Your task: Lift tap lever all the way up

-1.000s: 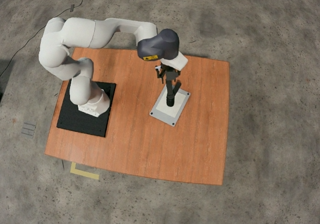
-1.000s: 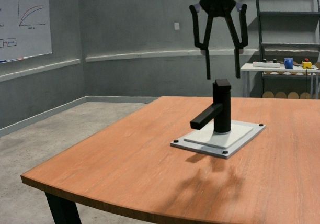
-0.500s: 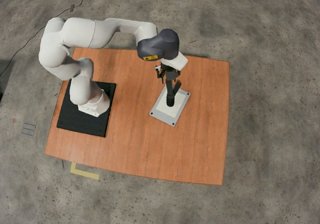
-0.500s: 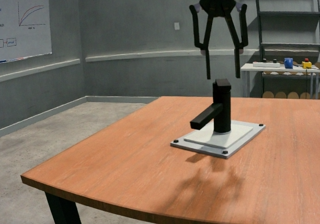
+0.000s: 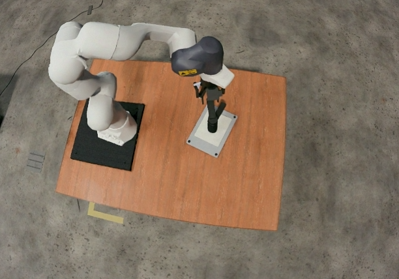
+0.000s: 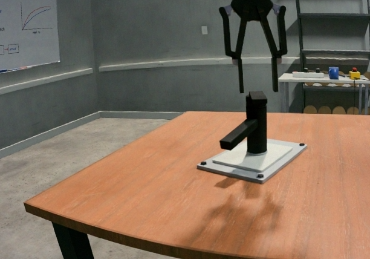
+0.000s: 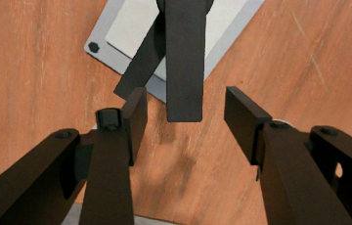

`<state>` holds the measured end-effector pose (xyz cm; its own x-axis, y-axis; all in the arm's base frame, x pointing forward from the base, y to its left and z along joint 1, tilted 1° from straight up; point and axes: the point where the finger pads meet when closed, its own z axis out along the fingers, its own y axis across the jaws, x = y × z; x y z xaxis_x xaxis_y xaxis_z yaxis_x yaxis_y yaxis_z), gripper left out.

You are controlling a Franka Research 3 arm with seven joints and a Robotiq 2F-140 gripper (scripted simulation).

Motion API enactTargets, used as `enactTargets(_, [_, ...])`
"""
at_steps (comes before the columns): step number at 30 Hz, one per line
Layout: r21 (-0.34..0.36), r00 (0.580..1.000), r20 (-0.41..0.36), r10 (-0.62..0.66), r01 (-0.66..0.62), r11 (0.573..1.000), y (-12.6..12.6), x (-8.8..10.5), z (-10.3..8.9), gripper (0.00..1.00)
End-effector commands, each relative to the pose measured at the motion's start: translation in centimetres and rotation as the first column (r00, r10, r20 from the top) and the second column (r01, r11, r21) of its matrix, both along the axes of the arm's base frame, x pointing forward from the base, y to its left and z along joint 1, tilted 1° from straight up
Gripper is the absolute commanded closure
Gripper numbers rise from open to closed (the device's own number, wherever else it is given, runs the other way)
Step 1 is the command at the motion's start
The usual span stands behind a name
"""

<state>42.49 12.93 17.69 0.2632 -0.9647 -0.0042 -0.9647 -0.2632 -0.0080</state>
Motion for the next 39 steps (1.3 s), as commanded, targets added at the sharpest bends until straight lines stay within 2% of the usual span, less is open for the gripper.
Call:
enactTargets(1, [-0.001, 1.0, 0.002, -0.004, 0.004, 1.0, 0.0, 0.0, -0.2, 0.53])
enactTargets(39, [-0.001, 1.0, 0.002, -0.004, 0.004, 1.0, 0.0, 0.1, -4.3, 0.53])
